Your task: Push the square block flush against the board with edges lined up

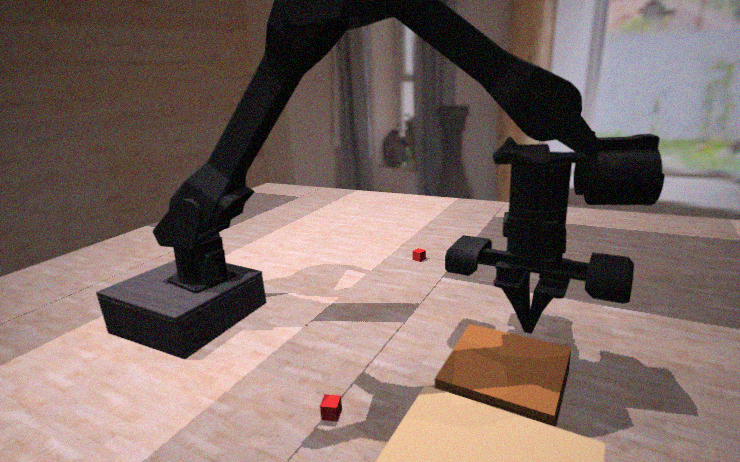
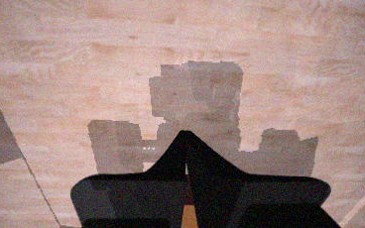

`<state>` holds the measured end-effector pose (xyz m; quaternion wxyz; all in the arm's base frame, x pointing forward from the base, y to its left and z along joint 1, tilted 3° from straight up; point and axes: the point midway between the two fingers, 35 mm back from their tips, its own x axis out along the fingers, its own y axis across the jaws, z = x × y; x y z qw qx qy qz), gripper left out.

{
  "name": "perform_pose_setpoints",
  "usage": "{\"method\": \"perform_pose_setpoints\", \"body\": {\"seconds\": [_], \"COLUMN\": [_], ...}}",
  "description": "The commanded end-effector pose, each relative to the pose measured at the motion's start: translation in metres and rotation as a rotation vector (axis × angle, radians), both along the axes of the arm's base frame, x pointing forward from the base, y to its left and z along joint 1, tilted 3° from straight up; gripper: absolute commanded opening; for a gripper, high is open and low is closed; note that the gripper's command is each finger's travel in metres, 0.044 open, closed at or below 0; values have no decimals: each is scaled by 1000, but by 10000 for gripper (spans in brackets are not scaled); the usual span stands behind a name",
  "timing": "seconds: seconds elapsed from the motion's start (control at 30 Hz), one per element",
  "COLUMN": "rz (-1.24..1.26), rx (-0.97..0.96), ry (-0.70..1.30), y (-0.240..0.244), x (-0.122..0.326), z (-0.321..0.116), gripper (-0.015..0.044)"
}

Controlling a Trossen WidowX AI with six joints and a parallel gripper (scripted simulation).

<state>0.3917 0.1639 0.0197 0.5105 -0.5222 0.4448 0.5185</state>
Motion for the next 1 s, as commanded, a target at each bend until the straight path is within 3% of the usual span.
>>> {"method": "perform_pose_setpoints", "body": {"seconds": [0.0,0.1,0.23,0.4,0.67,0.8,0.97], "rz": [-3,0,-3,-3,4,4,4], "rx": [-3,0,-3,-3,-7,-7,-7], "ry": [1,0,0,1,0,0,0], "y": [6,5,2,2,-26,-24,-24], "x": [1,0,-3,-4,-4,0,0], "z": [0,3,51,54,49,0,-3], "gripper": [0,0,0,0,0,0,0]}}
